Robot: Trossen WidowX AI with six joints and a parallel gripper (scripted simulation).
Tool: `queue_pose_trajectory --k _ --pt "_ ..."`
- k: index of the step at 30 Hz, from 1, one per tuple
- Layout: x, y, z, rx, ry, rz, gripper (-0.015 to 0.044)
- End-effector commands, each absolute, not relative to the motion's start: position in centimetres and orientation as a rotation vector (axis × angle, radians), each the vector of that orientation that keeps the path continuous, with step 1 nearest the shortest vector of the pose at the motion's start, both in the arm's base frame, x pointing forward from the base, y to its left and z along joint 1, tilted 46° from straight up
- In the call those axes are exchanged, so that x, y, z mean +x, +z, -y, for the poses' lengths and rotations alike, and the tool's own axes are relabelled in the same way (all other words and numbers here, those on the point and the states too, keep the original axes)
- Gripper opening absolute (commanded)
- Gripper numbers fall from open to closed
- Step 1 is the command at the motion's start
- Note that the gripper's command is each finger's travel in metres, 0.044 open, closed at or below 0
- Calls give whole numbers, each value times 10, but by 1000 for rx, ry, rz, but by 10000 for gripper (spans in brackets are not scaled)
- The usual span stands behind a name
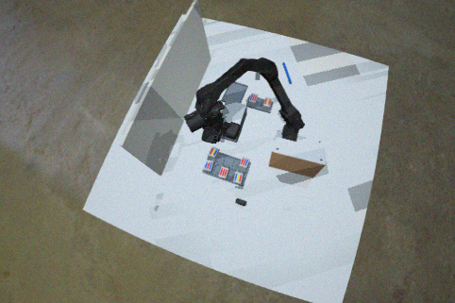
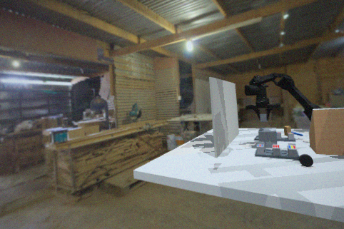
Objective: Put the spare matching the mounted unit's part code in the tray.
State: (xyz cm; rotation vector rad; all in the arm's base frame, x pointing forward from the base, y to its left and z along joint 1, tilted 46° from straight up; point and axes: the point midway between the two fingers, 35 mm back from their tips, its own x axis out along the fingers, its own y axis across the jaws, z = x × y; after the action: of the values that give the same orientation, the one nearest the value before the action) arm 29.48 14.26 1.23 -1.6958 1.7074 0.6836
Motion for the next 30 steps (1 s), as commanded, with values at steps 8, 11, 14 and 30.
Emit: queue_pose_trajectory --k 8,11,14,30 --pt "331 79 -87 -1709 696 -1669 0" --pt "337 98 -68 -1715 695 -1667 0" --pt "341 116 -48 -1722 692 -1667 0" --pt "325 214 60 -1766 645 -1716 0"
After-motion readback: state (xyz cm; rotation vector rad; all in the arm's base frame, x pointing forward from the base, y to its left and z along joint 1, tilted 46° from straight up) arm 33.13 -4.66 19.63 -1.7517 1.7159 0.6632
